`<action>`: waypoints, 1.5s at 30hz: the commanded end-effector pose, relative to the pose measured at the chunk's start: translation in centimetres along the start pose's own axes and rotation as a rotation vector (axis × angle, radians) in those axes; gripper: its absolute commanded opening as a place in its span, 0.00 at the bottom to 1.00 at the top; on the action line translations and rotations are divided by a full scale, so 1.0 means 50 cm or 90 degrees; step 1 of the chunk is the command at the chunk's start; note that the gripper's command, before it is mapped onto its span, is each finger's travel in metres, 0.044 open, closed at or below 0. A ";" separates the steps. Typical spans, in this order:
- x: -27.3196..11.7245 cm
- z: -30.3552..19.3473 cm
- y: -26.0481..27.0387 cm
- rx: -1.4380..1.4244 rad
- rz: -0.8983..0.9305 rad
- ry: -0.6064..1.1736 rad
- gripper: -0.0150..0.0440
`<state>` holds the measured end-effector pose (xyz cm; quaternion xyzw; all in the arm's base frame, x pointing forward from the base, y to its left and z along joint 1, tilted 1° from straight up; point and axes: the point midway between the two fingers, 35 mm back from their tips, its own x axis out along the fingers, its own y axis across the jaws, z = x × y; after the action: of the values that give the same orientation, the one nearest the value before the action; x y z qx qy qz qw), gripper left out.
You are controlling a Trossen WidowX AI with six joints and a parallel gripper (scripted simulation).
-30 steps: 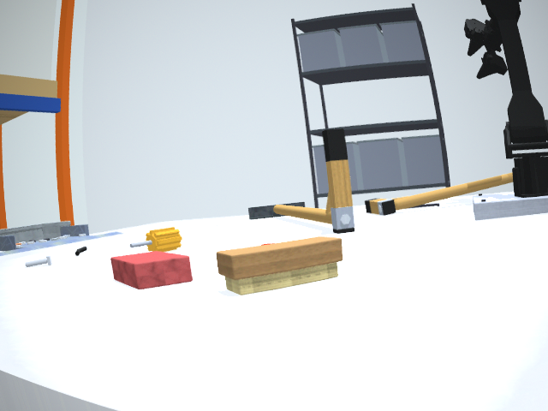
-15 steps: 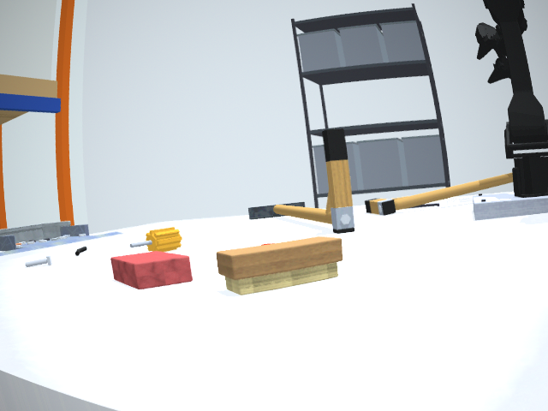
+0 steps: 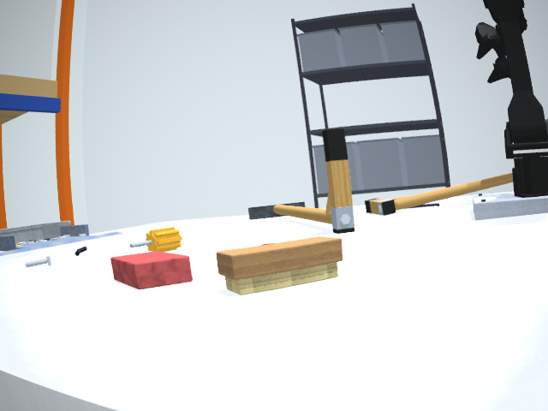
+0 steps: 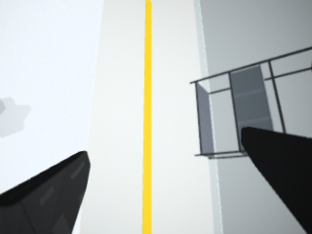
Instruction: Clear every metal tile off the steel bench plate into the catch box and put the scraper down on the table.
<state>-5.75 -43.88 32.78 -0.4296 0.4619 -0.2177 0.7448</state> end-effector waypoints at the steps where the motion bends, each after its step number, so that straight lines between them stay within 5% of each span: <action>1: 0.000 0.001 0.000 -0.002 -0.001 -0.001 1.00; 10: 0.000 0.001 0.000 -0.002 -0.001 -0.001 1.00; 27: 0.069 0.106 0.022 0.064 0.073 -0.036 0.25; 45: 0.135 0.236 0.066 0.154 0.180 -0.055 0.25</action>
<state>6.48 -42.26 29.62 -0.2984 0.4523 -0.1530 0.8264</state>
